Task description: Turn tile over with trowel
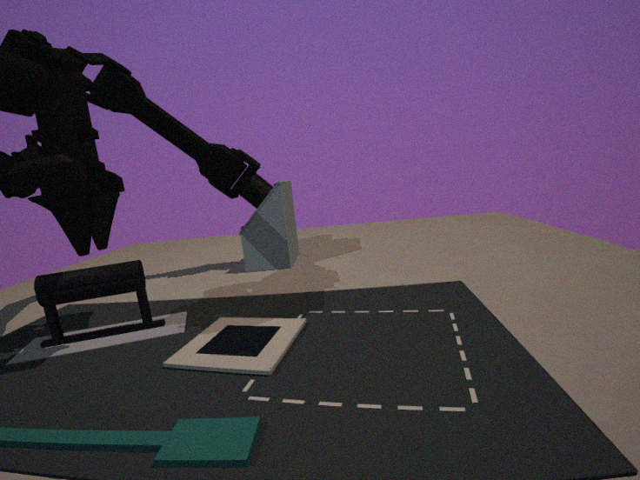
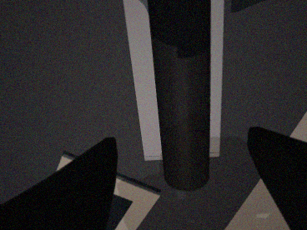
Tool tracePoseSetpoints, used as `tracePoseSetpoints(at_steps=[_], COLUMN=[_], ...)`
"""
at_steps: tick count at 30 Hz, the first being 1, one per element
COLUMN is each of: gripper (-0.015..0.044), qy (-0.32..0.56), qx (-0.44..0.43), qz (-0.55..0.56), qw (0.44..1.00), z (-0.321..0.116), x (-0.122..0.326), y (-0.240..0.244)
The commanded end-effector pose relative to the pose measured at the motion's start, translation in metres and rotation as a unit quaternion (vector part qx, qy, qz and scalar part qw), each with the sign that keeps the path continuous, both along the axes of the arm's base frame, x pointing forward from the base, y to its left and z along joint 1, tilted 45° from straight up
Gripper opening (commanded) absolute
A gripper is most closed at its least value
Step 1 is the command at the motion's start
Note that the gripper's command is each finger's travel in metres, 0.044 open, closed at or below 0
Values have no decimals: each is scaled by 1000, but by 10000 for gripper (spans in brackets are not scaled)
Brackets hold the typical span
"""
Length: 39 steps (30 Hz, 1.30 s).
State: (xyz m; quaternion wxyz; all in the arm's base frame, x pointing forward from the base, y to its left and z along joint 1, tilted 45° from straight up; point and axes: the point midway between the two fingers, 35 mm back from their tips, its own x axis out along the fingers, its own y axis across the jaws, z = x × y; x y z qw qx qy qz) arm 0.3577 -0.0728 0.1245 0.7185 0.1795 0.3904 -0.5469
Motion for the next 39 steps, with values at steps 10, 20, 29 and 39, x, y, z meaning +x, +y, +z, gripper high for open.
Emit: tracePoseSetpoints(at_steps=[10,20,29,39], gripper=[300,300,300,300], qy=[-87,-179,-256,-258], qx=[112,142,115,114], qz=[70,170,269,271], qw=[987,958,921,920], z=[-20,-24,-18,-21], x=[-18,-30,-46,-42], y=[-20,-29,-31,-33])
